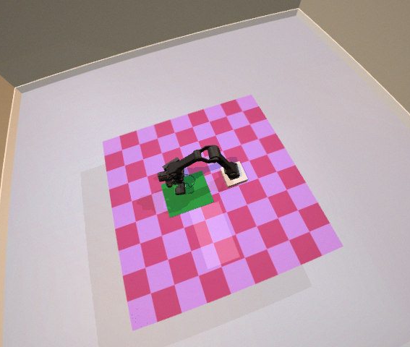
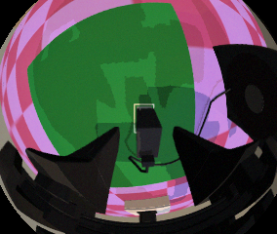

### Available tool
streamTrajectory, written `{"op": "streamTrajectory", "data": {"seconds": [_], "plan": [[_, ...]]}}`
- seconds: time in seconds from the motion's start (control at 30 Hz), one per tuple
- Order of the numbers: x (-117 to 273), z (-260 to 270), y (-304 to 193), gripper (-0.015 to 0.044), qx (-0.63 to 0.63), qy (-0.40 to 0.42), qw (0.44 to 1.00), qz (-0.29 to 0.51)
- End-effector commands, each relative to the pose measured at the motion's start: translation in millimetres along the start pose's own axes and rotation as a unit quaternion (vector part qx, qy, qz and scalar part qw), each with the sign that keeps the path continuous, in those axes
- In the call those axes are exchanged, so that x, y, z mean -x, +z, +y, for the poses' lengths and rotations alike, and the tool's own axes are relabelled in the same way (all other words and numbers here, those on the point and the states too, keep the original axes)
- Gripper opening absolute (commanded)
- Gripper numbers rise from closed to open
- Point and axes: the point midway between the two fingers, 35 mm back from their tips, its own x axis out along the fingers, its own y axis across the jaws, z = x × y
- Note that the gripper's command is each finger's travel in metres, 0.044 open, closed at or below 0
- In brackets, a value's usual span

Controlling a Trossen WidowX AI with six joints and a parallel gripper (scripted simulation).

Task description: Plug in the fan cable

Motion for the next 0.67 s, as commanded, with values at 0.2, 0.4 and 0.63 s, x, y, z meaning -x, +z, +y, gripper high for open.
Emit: {"op": "streamTrajectory", "data": {"seconds": [0.2, 0.4, 0.63], "plan": [[45, 1, 5, 0.026, -0.001, 0.003, 1.0, -0.016], [53, 25, 48, 0.026, -0.001, 0.004, 1.0, -0.018], [53, 62, 93, 0.026, -0.001, 0.005, 1.0, -0.02]]}}
